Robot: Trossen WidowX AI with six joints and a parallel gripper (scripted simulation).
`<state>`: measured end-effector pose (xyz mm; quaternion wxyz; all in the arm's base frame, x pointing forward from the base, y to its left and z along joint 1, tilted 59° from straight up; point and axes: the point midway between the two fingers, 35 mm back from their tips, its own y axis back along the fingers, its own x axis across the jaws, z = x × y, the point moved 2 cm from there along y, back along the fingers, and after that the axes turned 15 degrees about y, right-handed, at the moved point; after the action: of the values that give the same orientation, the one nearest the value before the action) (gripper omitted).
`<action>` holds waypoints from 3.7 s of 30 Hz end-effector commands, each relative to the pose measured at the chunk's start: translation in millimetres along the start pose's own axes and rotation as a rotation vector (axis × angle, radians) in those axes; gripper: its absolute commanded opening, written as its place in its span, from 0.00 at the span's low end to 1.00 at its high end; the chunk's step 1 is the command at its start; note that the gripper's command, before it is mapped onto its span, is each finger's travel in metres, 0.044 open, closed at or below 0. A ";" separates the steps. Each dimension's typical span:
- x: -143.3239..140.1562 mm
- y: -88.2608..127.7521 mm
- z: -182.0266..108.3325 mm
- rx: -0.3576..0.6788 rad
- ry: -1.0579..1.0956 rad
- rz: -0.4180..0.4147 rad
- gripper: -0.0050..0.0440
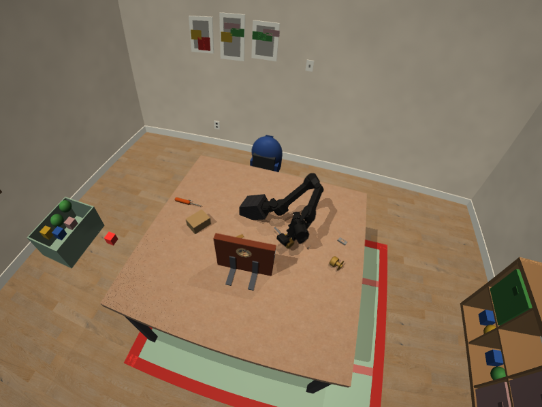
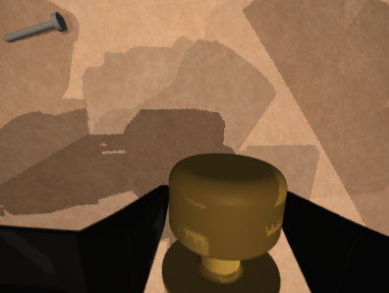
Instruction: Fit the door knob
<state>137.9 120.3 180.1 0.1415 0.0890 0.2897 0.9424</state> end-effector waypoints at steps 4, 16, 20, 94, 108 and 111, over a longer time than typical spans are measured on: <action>-0.3 -0.1 -0.3 0.001 -0.001 -0.003 0.64; -1.2 5.5 -0.5 0.001 -0.001 -0.003 0.10; -1.7 8.0 -0.8 0.002 -0.001 -0.003 0.10; -89.9 81.5 -42.6 0.105 -1.666 -0.171 0.10; -111.9 94.7 -63.4 0.099 -2.180 -0.250 0.10; -116.9 98.1 -69.3 0.095 -2.308 -0.272 0.10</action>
<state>205.8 -20.7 170.0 0.4067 0.8564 0.0526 0.3137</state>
